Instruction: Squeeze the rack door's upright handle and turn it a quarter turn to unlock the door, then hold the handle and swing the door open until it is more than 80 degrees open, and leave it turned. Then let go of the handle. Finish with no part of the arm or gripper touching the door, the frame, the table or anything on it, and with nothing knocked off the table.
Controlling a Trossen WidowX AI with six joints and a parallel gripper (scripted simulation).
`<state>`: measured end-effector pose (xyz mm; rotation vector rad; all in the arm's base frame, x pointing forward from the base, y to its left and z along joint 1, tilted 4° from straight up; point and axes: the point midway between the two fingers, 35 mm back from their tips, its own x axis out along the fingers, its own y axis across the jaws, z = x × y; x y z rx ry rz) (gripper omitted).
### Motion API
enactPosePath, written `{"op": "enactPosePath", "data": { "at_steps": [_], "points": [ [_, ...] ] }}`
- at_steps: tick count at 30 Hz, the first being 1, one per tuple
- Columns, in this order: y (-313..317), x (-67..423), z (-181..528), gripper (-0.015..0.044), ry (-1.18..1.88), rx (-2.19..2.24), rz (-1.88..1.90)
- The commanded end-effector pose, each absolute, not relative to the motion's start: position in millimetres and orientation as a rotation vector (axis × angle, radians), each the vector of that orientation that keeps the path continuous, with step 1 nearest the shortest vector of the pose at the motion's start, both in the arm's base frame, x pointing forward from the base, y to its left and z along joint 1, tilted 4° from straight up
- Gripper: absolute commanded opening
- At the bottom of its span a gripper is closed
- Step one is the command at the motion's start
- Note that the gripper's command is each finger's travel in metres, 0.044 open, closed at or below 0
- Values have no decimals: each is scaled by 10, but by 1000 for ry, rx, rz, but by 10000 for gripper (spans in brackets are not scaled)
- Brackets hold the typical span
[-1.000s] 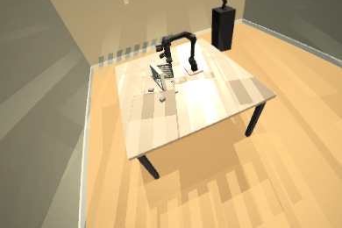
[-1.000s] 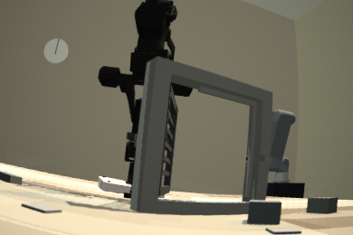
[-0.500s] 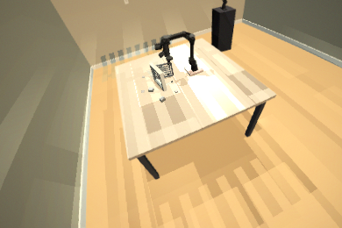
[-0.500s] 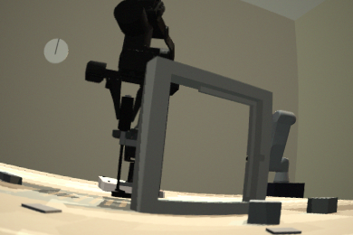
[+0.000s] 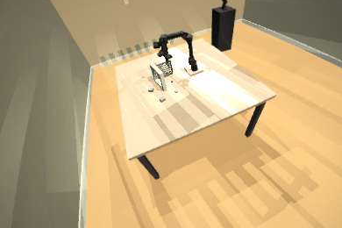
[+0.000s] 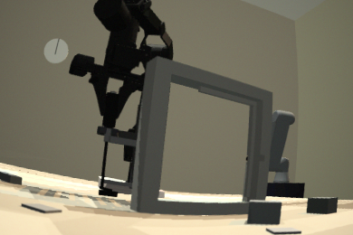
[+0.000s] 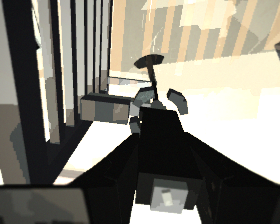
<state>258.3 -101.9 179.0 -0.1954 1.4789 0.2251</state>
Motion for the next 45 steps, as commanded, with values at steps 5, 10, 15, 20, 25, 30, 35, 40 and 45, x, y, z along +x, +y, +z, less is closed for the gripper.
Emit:
{"op": "enactPosePath", "data": {
  "at_steps": [5, 10, 15, 20, 25, 30, 35, 40, 45],
  "points": [
    [-1174, 2681, 1789, 18, 1467, -301, 329],
    [-1264, 2733, 1790, 18, 1458, -354, 377],
    [-1268, 2735, 1790, 18, 1458, -356, 378],
    [-1268, 2735, 1790, 18, 1458, -356, 378],
    [-1268, 2735, 1790, 70, 1458, -356, 378],
    [-1268, 2735, 1790, 201, 1458, -356, 378],
    [-1268, 2735, 1792, 290, 1458, -356, 378],
    [-1273, 2734, 1858, 290, 1451, -359, 372],
    [-1277, 2731, 1935, 290, 1442, -363, 365]
  ]
}}
